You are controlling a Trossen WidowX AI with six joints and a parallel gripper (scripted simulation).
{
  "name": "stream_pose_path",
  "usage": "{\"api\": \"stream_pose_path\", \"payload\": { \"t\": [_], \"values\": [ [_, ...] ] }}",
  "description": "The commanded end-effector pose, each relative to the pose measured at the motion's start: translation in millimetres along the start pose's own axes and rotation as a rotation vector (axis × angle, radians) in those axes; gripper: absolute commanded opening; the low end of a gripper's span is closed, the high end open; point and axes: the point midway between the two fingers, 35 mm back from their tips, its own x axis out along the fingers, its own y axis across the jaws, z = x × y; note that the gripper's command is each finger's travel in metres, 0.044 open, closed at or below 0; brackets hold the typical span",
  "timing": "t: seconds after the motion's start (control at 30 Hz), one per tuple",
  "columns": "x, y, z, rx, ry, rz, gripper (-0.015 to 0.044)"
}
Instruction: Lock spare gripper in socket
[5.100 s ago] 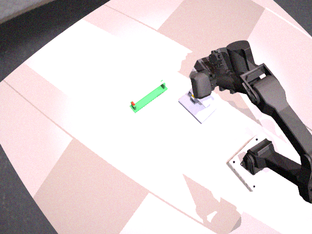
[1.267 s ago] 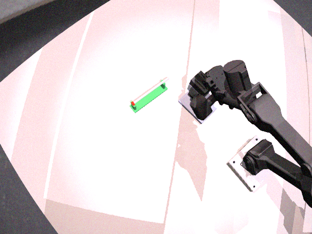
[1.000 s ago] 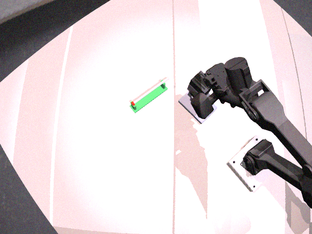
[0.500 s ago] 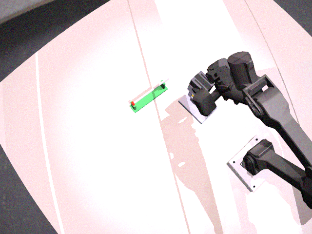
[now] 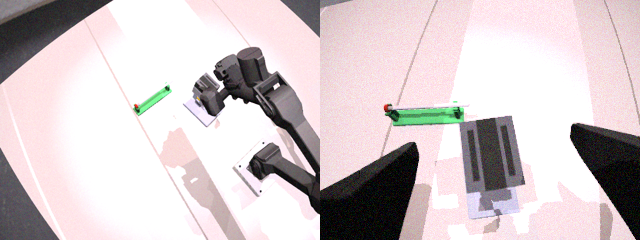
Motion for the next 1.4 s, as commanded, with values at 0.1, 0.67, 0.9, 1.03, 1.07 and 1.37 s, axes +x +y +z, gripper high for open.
{"api": "stream_pose_path", "payload": {
  "t": [0.1, 0.67, 0.9, 1.03, 1.07, 1.37],
  "values": [
    [-10.0, 0.1, 9.8, 0.0, -0.001, 0.0, 0.044],
    [-21.6, 43.5, 4.2, 0.008, 0.031, 0.0, 0.0256],
    [-41.2, 89.1, -9.9, 0.007, 0.021, 0.0, 0.018],
    [-53.7, 106.7, -16.7, 0.008, -0.005, 0.007, 0.018],
    [-54.3, 107.5, -17.0, 0.008, -0.007, 0.007, 0.018],
    [-29.7, 117.3, 19.4, -0.388, 0.176, -0.054, 0.018]
  ]
}}
